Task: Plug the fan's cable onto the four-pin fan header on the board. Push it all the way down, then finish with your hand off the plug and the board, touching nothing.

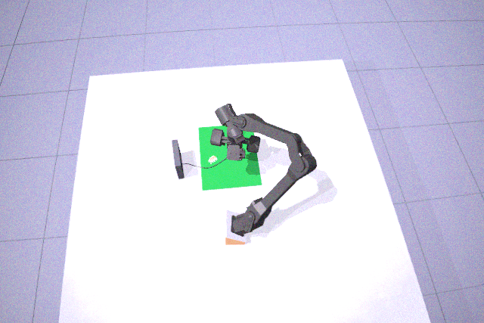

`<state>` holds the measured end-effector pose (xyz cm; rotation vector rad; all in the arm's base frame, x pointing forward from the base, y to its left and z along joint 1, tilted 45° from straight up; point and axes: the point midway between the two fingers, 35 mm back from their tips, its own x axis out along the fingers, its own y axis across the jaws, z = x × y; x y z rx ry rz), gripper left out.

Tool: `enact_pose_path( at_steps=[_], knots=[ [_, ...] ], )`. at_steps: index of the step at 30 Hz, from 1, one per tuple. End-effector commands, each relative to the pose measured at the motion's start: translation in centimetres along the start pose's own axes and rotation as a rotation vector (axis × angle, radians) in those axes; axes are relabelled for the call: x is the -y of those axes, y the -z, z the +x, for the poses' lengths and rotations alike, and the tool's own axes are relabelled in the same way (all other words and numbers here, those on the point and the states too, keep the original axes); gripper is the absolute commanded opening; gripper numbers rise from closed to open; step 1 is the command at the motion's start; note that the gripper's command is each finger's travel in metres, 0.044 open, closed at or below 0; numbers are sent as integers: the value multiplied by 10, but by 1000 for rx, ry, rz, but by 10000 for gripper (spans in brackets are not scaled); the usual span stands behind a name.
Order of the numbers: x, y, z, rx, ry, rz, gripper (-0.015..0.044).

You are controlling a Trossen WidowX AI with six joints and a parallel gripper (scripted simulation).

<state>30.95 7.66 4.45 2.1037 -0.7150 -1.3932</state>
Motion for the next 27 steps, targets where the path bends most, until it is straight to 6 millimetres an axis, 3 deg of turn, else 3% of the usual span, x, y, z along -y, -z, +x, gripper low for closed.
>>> enact_pose_path(
  at_steps=[1, 27],
  knots=[
    [-4, -11, 30, 7, -13, -10, 440],
    [-5, -19, 63, 6, -14, -10, 440]
  ],
)
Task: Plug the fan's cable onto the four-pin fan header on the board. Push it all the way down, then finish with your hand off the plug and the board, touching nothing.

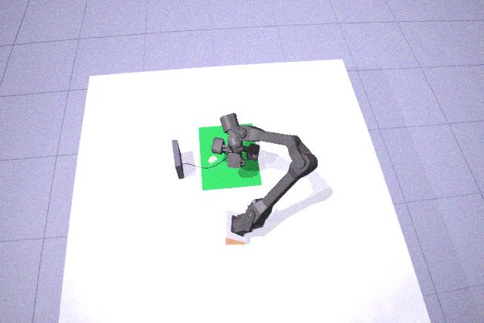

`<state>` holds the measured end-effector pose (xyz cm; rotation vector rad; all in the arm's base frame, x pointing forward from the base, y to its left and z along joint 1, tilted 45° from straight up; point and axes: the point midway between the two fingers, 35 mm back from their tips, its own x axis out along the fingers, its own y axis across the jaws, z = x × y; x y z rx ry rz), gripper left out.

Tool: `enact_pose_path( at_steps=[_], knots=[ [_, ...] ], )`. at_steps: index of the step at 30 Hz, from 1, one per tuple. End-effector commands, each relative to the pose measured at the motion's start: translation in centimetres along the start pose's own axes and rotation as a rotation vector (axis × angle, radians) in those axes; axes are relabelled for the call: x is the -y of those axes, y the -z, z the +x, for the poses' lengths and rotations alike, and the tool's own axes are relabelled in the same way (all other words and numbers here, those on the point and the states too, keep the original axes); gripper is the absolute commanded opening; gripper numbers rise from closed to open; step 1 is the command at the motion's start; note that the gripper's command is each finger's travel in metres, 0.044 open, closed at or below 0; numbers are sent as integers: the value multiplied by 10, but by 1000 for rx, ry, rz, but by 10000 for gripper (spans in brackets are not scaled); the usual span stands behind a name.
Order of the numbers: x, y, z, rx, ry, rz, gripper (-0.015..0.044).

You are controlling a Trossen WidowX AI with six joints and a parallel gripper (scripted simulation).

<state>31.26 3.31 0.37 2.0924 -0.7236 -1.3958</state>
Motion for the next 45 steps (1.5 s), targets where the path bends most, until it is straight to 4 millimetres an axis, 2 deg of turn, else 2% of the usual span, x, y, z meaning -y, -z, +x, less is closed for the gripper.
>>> enact_pose_path(
  at_steps=[1, 7, 15, 42, 44, 45],
  knots=[
    [-1, -3, 8, 0, -6, -8, 440],
    [-1, -4, 11, 0, -6, -8, 440],
    [-1, -3, 9, 2, -2, -1, 230],
    [-1, -3, 9, 2, -2, -1, 50],
    [0, -2, 7, 2, -2, -1, 0],
    [0, -1, 5, 2, -1, -1, 0]
  ],
)
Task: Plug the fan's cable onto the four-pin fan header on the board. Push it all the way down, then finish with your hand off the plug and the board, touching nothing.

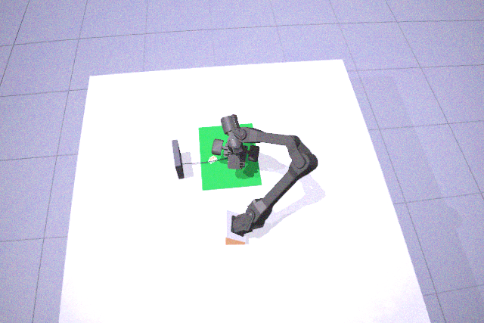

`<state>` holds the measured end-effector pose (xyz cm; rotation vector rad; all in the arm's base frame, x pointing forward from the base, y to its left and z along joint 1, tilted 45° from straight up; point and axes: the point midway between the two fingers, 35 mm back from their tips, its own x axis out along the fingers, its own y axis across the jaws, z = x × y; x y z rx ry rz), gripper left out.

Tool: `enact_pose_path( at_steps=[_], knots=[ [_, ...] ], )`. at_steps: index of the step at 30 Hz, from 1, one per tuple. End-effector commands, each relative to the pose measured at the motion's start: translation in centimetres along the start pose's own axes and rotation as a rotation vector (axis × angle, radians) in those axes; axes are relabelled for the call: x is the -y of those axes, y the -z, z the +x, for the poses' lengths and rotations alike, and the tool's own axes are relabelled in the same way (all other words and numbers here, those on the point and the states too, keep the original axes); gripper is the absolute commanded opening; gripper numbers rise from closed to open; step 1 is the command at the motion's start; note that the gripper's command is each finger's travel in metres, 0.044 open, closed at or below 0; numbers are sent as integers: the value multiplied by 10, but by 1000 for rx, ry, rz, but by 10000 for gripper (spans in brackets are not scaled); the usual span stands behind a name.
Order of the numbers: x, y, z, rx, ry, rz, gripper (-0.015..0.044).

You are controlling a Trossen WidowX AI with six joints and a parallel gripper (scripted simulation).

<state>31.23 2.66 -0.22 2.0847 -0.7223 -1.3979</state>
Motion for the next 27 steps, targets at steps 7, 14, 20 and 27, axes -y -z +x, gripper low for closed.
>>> enact_pose_path(
  at_steps=[7, 14, 20, 27],
  knots=[
    [3, 9, -23, 0, 5, 3, 0],
    [4, 15, -44, 1, 6, 2, 0],
    [4, 19, -62, 1, 6, 0, 0],
    [2, 22, -84, 0, 3, -1, 0]
  ],
)
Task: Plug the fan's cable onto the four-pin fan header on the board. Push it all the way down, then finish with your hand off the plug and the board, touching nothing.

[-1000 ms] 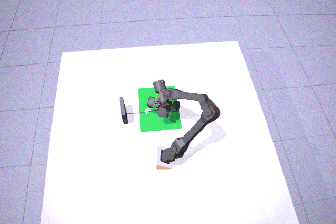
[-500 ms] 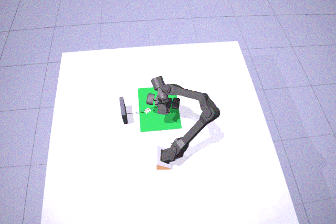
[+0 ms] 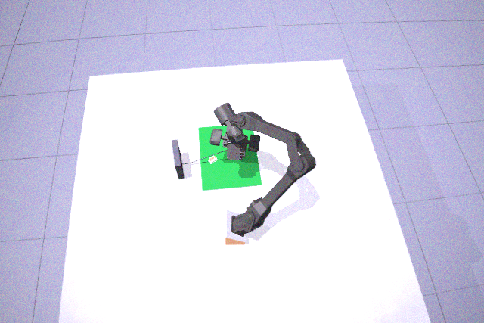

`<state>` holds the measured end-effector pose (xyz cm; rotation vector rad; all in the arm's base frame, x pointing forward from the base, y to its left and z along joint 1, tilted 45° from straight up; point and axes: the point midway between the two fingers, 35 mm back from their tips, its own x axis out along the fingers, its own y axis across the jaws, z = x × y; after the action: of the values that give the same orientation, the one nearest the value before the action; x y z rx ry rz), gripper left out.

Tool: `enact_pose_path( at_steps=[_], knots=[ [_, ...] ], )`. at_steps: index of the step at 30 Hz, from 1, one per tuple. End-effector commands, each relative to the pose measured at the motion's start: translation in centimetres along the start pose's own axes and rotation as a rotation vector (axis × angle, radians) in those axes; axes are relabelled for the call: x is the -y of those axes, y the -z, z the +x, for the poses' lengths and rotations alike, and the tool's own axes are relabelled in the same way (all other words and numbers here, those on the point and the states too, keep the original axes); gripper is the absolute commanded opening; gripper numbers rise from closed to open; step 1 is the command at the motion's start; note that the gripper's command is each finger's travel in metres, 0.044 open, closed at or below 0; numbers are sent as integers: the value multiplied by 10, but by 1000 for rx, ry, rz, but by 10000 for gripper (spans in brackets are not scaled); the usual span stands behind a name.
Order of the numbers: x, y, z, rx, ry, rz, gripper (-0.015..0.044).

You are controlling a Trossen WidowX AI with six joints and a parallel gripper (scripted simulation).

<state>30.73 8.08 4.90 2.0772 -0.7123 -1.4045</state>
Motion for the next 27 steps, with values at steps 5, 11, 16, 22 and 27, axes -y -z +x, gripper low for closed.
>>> enact_pose_path(
  at_steps=[5, 11, 16, 22, 27],
  knots=[
    [-3, 4, -24, -4, -3, 8, 0],
    [-3, 5, -23, 1, -3, 60, 0],
    [-3, 6, -23, 18, -5, 232, 0],
    [-3, 8, -23, 38, -11, 438, 0],
    [-3, 9, -23, 55, -20, 611, 0]
  ],
)
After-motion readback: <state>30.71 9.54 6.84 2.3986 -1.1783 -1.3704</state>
